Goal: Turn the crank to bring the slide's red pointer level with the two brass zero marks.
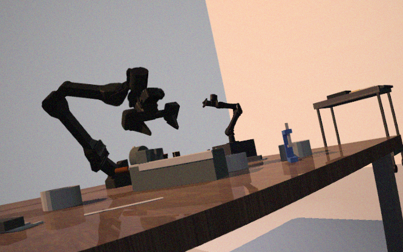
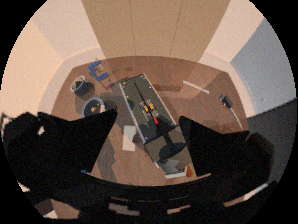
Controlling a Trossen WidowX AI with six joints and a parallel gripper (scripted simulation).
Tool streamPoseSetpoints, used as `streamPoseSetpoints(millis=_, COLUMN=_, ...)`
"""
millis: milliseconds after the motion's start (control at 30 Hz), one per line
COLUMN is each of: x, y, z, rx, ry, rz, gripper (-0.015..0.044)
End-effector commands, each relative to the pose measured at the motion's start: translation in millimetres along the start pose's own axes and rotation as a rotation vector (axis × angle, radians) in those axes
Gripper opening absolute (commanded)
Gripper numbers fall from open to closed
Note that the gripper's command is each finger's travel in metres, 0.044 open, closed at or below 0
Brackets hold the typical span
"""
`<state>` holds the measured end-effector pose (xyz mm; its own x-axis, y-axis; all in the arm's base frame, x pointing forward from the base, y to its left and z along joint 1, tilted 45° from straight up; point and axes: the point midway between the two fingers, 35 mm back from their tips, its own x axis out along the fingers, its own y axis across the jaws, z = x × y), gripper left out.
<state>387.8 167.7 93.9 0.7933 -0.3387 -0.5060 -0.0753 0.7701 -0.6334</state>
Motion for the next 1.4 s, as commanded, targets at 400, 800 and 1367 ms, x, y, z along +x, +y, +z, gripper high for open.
streamPoseSetpoints(millis=400, x=-40, y=-23, z=22, rx=-0.087, ry=0.011, rz=0.059, gripper=0.044)
streamPoseSetpoints(millis=800, x=-71, y=-73, z=-4, rx=-0.296, ry=0.025, rz=0.204, gripper=0.044)
streamPoseSetpoints(millis=1367, x=-94, y=-103, z=-37, rx=-0.452, ry=0.005, rz=0.32, gripper=0.044)
